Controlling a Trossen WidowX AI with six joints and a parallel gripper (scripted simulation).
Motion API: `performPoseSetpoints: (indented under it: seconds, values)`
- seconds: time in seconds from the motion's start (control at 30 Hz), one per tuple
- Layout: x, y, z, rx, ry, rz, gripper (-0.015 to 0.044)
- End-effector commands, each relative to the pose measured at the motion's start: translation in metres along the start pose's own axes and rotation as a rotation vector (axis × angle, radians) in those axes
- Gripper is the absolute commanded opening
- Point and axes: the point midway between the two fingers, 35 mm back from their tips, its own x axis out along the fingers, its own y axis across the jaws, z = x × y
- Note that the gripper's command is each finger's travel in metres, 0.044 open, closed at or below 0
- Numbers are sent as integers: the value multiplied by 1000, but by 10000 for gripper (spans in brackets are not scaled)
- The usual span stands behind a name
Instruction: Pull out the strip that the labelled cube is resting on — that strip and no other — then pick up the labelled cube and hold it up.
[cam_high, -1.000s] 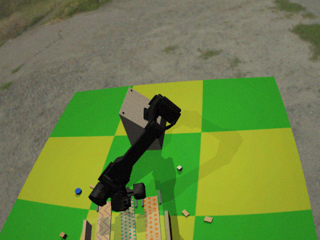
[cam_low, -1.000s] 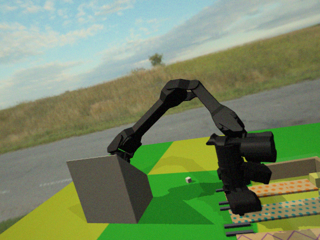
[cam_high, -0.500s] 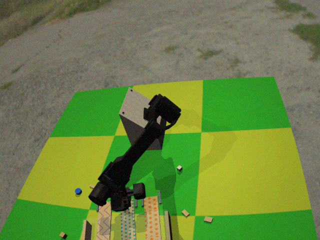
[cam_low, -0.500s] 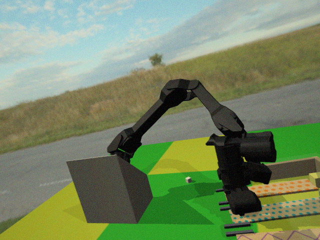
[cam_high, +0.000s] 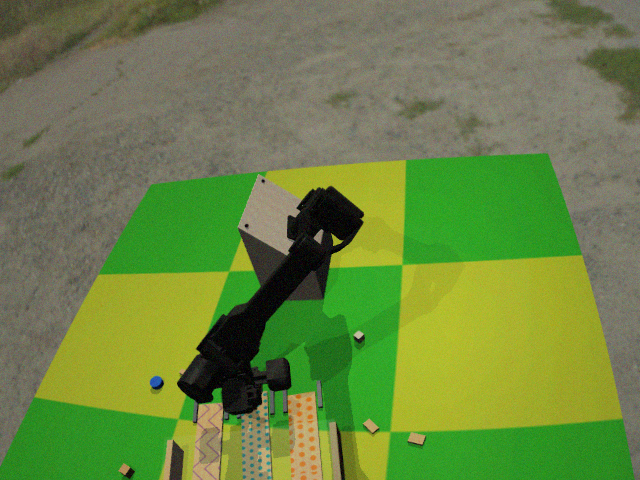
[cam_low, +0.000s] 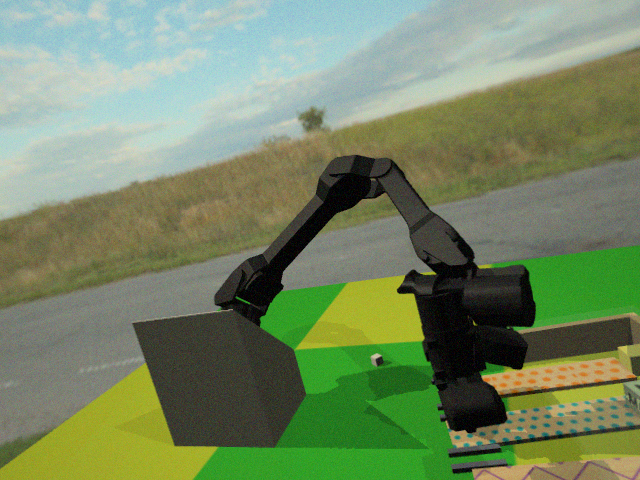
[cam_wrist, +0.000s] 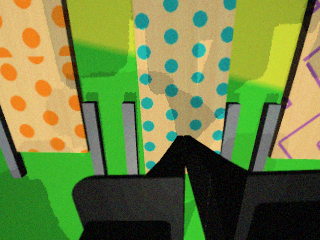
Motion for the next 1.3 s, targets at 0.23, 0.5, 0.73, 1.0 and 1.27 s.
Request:
performPoseSetpoints:
  seconds: [0.23,0.5,0.73,1.0,1.27]
  values:
    - [6,1,-25,5,22,2,0]
    - [6,1,-37,5,23,2,0]
    - [6,2,-47,5,23,2,0]
    - [6,2,-59,6,24,2,0]
    - [6,2,-71,6,24,2,0]
